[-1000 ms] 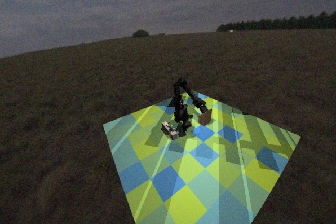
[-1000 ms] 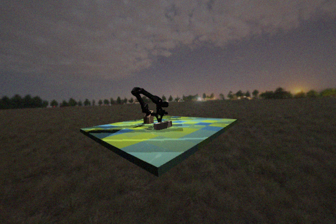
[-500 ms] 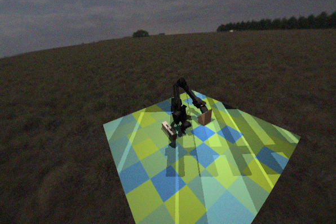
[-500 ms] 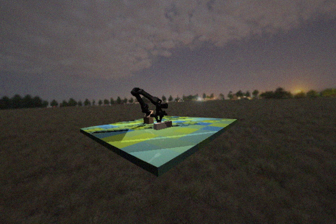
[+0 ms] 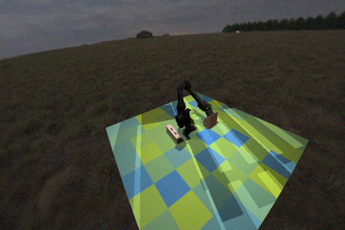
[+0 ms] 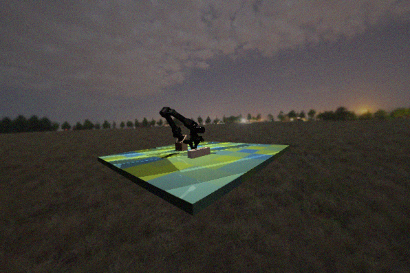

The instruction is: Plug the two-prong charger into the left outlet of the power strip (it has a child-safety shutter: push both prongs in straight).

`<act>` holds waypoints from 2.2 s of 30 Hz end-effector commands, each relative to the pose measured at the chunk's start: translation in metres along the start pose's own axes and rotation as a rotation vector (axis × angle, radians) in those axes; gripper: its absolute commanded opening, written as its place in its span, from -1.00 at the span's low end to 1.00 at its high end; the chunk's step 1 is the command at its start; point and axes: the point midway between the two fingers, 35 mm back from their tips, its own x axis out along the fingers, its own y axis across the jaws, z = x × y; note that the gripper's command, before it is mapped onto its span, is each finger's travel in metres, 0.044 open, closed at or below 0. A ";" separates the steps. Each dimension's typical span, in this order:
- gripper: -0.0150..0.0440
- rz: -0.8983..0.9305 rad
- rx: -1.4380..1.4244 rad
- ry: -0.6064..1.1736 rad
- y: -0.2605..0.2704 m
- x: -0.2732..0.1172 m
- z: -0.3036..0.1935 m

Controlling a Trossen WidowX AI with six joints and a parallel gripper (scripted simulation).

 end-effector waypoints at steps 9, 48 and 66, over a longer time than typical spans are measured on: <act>-0.49 -0.008 -0.031 -0.003 -0.001 0.001 0.017; -0.49 -0.016 -0.096 -0.001 -0.007 0.004 0.051; -0.49 -0.016 -0.096 -0.001 -0.007 0.004 0.053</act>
